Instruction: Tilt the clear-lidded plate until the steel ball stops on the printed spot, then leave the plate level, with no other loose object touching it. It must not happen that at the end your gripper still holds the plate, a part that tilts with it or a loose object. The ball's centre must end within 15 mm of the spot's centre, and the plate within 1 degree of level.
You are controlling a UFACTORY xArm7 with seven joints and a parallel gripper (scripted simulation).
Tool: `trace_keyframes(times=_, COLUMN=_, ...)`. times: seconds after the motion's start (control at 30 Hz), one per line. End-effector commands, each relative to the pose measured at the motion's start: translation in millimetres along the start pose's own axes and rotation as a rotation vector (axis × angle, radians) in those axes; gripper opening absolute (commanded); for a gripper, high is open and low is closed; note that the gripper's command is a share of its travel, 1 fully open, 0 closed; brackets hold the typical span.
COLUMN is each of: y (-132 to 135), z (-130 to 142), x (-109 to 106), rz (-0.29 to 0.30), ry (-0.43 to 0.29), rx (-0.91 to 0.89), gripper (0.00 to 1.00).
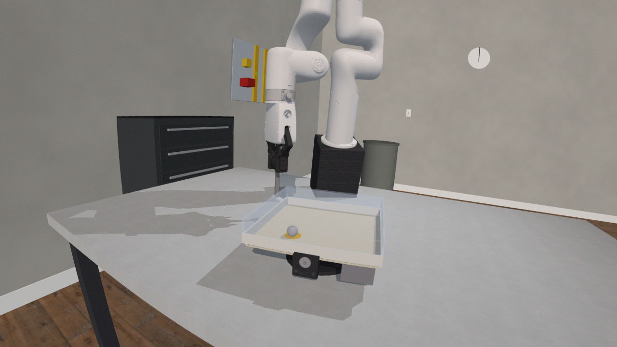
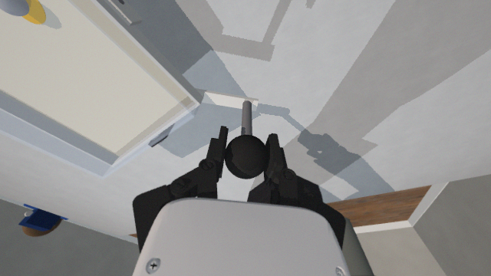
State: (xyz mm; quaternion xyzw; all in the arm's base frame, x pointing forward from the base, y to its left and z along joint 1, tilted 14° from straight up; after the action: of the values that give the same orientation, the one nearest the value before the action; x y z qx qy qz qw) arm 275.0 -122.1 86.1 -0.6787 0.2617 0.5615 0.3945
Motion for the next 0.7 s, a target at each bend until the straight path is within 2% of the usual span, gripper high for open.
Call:
trace_keyframes(times=0.0, y=-0.7, z=0.2, x=-0.7, rz=-0.001, ry=0.000, rx=-0.001, gripper=0.00)
trace_keyframes(times=0.67, y=-0.3, z=-1.9, x=1.0, rz=-0.001, ry=0.000, rx=-0.001, gripper=0.00)
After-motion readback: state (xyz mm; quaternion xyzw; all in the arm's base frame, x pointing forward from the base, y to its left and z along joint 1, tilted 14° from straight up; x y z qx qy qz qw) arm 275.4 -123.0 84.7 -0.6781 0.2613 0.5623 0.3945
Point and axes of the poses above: the point where the finger pads meet when closed, its own x axis out along the fingers, its own y axis across the jaws, z = x × y, the point moved 7 cm from there along -x, back along the fingers, and after that the axes turned 10 degrees about x, right-handed, at the moved point
